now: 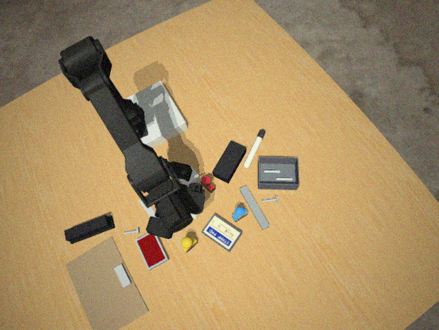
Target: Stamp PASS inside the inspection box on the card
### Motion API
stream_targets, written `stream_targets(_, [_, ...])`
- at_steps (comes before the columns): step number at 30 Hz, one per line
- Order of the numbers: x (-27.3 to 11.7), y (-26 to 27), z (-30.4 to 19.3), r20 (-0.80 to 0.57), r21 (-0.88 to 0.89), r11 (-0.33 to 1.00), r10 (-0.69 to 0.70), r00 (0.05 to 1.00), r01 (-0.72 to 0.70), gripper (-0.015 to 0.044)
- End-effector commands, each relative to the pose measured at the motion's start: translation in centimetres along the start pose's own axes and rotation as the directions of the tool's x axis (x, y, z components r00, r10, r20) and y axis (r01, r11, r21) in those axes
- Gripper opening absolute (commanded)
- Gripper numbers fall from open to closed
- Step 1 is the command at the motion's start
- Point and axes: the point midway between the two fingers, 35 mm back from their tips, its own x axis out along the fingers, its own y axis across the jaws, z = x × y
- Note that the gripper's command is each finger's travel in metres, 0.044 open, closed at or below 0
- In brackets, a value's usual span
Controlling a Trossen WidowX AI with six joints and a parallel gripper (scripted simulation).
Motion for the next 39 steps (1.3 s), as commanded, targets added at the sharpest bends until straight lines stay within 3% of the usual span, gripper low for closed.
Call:
stream_targets(1, [-0.2,0.0,0.0,0.003,-0.003,1.0,0.004,1.0,-0.004,0.0])
stream_targets(39, [-6.3,-0.1,0.0,0.003,-0.003,1.0,0.004,1.0,-0.004,0.0])
